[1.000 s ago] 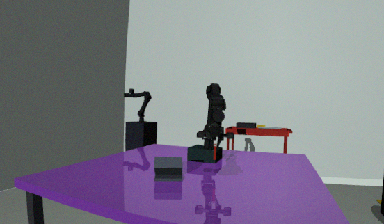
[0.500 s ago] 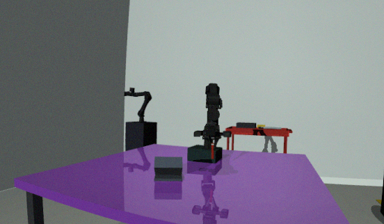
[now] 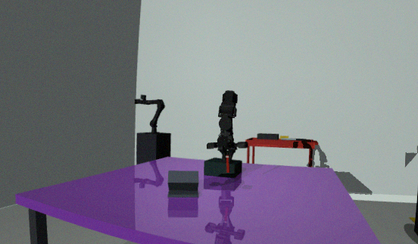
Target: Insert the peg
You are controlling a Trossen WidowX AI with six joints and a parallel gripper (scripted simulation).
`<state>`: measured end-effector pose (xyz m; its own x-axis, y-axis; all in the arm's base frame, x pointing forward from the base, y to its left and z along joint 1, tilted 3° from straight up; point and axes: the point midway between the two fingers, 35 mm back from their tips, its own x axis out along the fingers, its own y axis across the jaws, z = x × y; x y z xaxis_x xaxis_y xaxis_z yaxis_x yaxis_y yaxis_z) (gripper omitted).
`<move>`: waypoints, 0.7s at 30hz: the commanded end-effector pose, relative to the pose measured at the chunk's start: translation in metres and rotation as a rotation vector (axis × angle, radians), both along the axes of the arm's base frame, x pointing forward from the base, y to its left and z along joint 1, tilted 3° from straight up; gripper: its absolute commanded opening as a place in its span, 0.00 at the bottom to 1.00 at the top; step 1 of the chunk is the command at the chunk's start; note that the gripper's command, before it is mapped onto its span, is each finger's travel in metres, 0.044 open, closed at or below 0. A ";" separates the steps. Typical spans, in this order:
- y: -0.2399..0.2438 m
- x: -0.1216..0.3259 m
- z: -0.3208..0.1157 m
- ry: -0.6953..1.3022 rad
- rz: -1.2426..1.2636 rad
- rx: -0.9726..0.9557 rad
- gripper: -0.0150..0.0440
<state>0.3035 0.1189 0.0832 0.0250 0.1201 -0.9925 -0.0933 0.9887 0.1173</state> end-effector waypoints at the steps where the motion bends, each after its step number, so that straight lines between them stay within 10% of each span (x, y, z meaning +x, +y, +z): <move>1: -0.003 0.002 0.001 -0.002 -0.031 0.018 0.25; 21: -0.026 0.015 0.003 -0.016 -0.179 0.081 0.25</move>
<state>0.3170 0.0956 0.0859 0.0625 0.1785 -0.9820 0.0590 0.9815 0.1821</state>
